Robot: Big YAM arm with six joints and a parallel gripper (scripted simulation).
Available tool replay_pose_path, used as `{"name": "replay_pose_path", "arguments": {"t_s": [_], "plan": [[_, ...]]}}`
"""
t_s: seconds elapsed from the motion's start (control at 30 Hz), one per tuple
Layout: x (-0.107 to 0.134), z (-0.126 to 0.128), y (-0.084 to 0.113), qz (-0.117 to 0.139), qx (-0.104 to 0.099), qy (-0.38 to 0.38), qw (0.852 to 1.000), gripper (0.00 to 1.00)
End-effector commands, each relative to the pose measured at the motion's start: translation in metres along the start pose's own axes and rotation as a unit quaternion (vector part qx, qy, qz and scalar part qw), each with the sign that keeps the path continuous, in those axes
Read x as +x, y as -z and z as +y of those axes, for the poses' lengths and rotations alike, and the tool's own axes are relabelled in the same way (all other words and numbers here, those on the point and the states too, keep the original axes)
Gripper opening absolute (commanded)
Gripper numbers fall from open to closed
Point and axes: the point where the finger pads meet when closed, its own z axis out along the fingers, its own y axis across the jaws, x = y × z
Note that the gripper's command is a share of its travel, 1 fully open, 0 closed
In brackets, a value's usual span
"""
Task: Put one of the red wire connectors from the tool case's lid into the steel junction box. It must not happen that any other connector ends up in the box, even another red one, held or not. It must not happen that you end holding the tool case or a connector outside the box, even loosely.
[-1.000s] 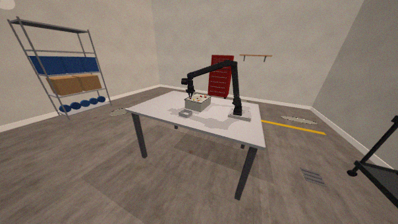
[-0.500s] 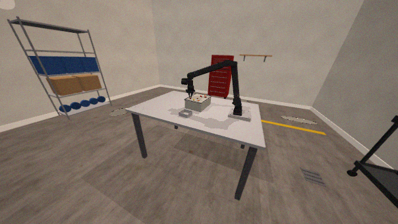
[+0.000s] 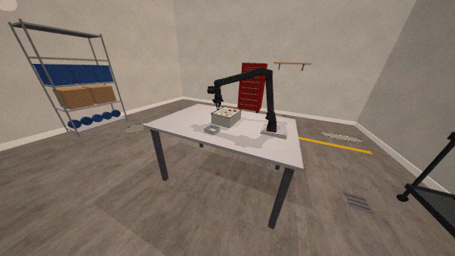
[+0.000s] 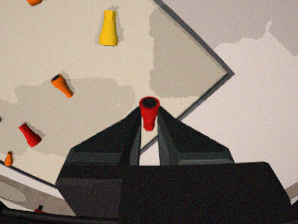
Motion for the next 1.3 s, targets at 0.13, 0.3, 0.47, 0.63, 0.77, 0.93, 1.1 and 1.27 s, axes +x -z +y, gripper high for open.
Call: {"name": "replay_pose_path", "arguments": {"t_s": [0.13, 0.3, 0.47, 0.63, 0.77, 0.93, 1.1, 1.27], "plan": [[0.009, -0.013, 0.061, 0.017, 0.032, 0.005, 0.999, 0.10], [0.007, -0.015, 0.061, 0.013, 0.026, 0.007, 1.000, 0.10], [0.006, -0.017, 0.061, 0.011, 0.022, 0.009, 1.000, 0.10], [0.005, -0.015, 0.056, 0.008, 0.018, 0.010, 1.000, 0.10], [0.005, -0.014, 0.055, 0.008, 0.017, 0.009, 1.000, 0.10], [0.000, -0.014, 0.053, 0.006, 0.014, 0.011, 1.000, 0.10], [-0.020, -0.016, 0.049, 0.003, 0.008, 0.009, 1.000, 0.10], [-0.052, -0.024, 0.050, 0.003, 0.008, 0.008, 1.000, 0.10]]}}
